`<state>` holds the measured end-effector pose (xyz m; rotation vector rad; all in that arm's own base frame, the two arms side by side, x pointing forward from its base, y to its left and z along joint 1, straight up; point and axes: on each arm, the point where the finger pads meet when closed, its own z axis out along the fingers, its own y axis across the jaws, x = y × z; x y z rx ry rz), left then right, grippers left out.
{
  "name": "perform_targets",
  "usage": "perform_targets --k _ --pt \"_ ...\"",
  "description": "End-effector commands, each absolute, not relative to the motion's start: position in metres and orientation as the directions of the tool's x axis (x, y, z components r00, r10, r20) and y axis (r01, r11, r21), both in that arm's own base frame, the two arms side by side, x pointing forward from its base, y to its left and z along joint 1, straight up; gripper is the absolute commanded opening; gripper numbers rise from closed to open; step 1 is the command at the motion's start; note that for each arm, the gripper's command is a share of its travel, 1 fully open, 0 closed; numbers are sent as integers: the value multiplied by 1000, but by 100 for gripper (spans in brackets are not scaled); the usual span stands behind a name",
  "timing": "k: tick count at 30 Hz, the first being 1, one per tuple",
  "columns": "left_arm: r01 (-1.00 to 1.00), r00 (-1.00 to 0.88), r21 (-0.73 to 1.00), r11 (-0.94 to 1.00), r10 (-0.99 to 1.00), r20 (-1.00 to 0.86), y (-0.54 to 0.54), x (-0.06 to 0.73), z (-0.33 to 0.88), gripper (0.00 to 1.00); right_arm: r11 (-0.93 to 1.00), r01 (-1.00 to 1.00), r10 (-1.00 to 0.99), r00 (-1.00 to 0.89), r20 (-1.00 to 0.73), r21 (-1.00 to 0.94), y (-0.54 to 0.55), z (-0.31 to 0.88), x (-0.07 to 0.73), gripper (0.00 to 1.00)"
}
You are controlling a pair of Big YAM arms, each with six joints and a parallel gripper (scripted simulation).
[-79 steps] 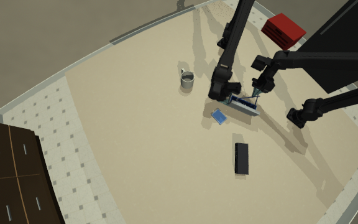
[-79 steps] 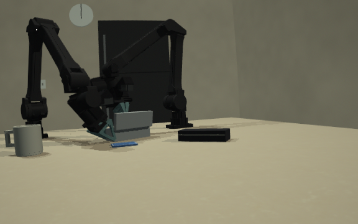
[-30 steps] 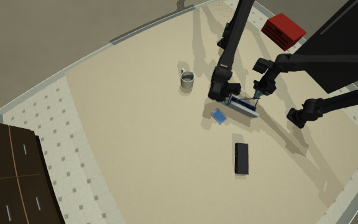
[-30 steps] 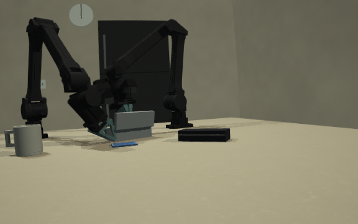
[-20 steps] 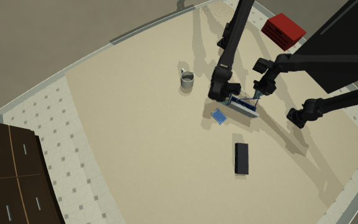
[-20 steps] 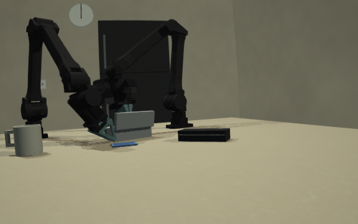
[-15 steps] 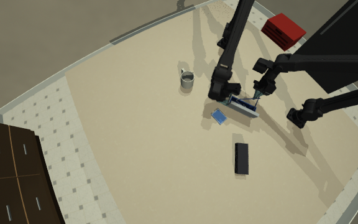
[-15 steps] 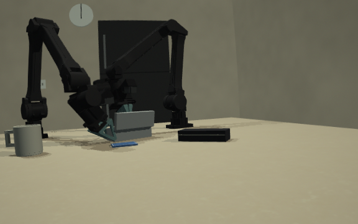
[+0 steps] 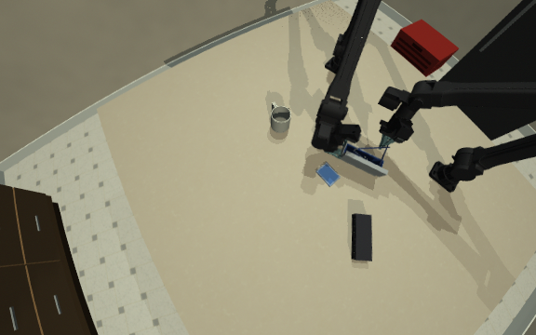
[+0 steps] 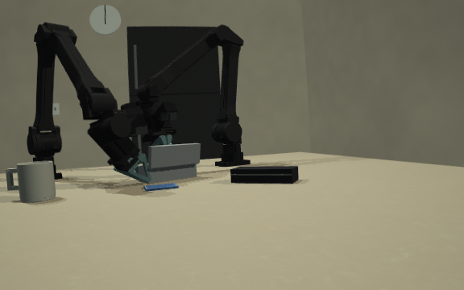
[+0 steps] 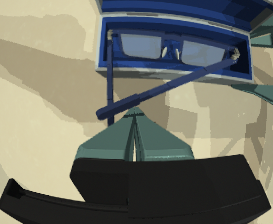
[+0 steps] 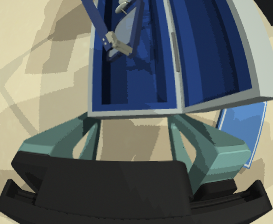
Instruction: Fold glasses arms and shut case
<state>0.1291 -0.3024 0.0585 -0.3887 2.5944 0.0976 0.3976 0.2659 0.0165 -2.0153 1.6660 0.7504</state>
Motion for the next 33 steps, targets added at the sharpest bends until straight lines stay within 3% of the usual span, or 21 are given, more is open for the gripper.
perform_targets --k 1,33 --pt "-332 -817 62 941 -254 -518 -275 146 40 0 -258 -966 -735 202 -647 -8 266 22 389 57" --pt "-315 -821 57 947 -242 -517 -276 149 41 0 -261 -965 -734 205 -647 -9 267 22 389 57"
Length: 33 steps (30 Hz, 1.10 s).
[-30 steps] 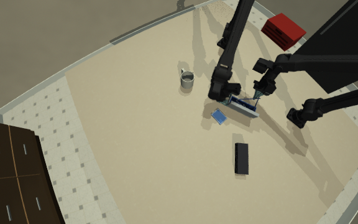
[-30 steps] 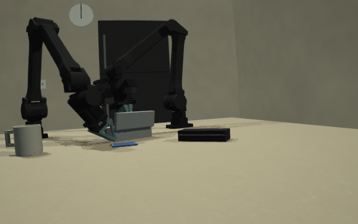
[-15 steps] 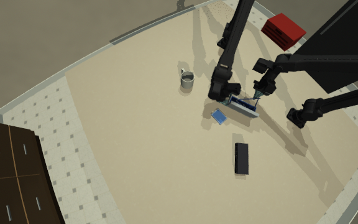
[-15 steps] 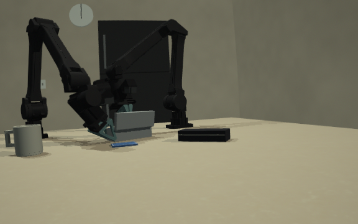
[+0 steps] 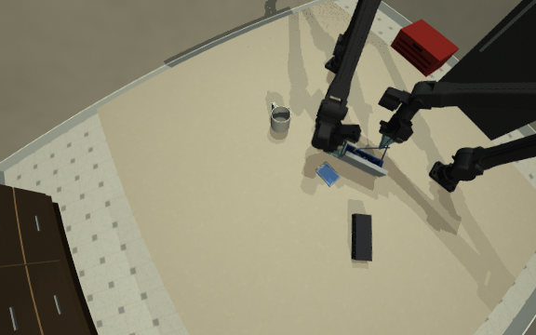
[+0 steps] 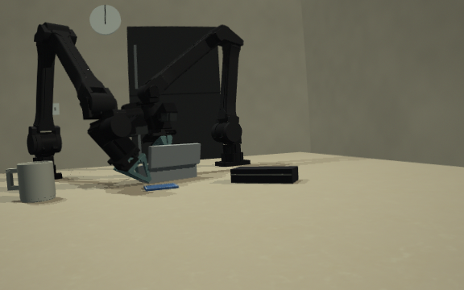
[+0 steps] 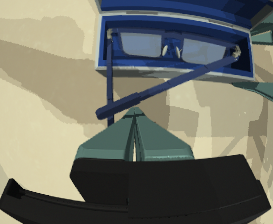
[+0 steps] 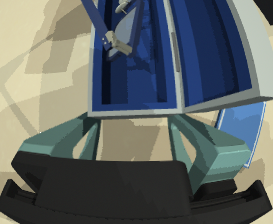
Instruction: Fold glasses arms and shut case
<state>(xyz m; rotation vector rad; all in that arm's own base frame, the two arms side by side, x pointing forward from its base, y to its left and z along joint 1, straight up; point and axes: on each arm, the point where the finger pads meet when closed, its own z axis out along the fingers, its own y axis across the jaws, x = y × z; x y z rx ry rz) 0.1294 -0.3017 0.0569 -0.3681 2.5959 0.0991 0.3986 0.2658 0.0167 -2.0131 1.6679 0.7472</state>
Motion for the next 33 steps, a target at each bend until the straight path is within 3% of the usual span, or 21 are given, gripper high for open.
perform_targets --k 1,33 --pt "-314 -821 58 948 -241 -517 -275 149 42 0 -261 -965 -735 204 -647 -8 267 22 388 57" --pt "-292 -827 56 955 -222 -517 -266 173 46 0 -268 -964 -734 208 -647 -7 270 20 388 57"
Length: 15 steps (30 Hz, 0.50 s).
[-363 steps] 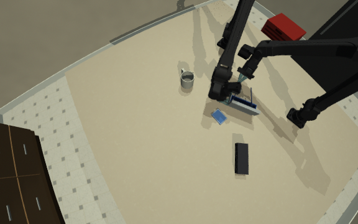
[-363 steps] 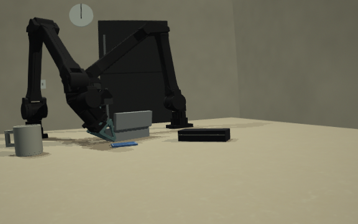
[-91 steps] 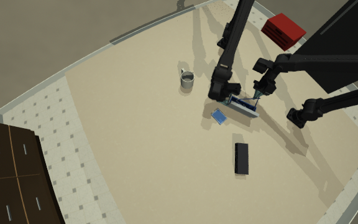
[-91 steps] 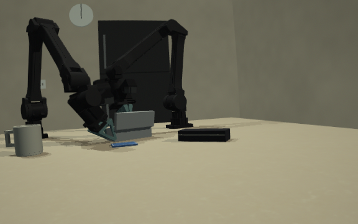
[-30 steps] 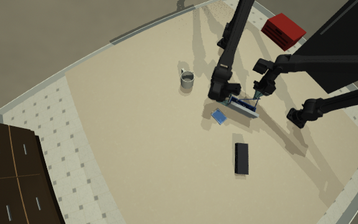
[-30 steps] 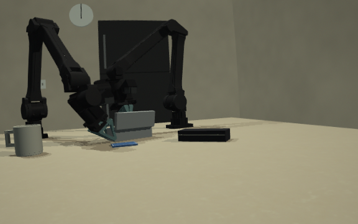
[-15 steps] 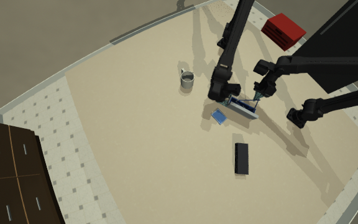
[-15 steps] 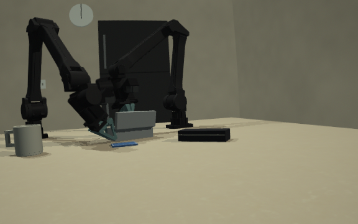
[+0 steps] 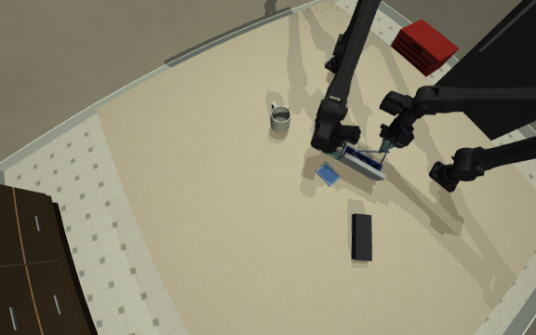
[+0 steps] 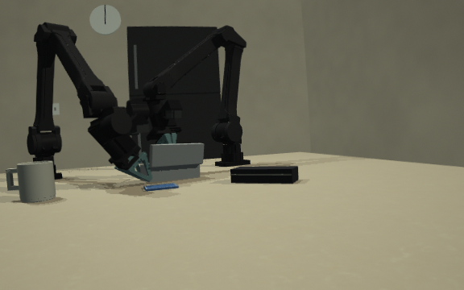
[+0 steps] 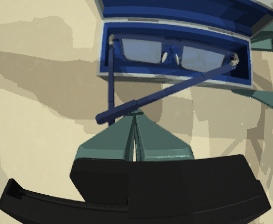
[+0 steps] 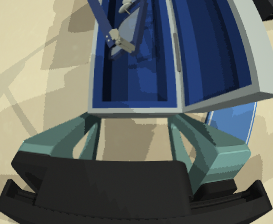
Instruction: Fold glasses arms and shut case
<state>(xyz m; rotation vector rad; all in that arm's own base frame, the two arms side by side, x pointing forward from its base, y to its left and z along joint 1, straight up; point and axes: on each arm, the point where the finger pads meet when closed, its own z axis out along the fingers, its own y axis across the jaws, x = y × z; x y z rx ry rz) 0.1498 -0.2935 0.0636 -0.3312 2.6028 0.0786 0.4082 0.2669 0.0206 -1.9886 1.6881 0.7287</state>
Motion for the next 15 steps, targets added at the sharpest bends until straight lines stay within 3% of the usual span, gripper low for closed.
perform_targets --k 1,15 --pt "-291 -827 59 955 -220 -517 -264 173 45 0 -268 -963 -733 209 -647 -8 270 22 387 57" --pt "-288 -828 57 956 -219 -516 -264 176 45 0 -268 -963 -734 208 -647 -7 269 21 386 57"
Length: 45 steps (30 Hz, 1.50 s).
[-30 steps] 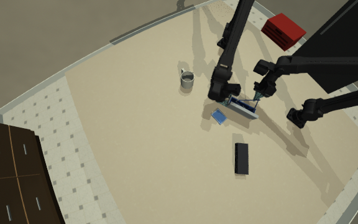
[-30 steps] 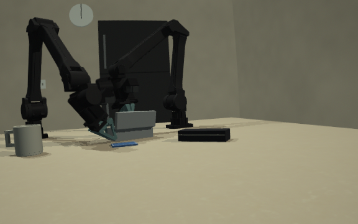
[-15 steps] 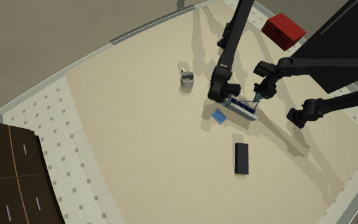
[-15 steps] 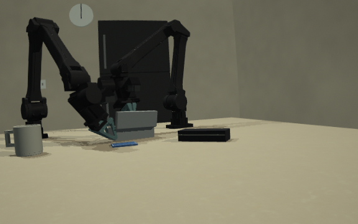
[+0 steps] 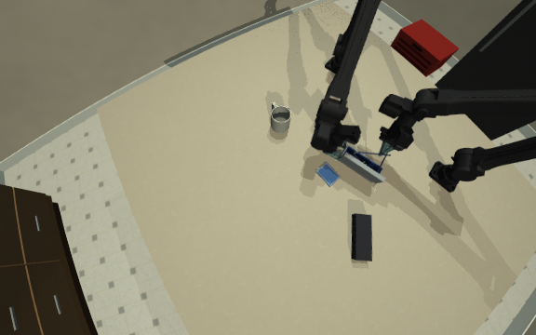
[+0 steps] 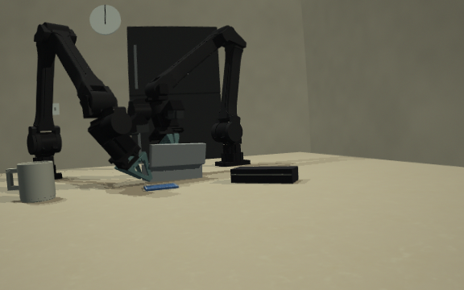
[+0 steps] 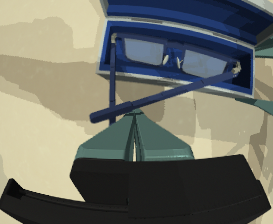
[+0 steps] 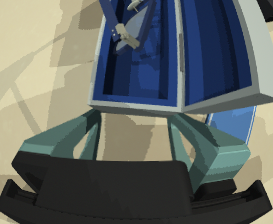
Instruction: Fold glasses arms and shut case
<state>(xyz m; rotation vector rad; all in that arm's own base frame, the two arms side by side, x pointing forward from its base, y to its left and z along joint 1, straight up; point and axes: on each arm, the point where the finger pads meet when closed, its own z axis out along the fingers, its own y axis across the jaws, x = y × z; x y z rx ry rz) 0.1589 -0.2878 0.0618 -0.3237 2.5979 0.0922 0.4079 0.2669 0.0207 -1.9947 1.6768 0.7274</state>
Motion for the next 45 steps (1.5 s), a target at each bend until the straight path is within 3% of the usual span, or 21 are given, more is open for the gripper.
perform_targets --k 1,45 --pt "-288 -828 57 956 -219 -516 -264 176 45 0 -268 -963 -734 208 -647 -7 269 21 386 57" --pt "-294 -832 72 953 -218 -511 -264 175 48 0 -268 -963 -734 208 -647 -7 269 21 386 57"
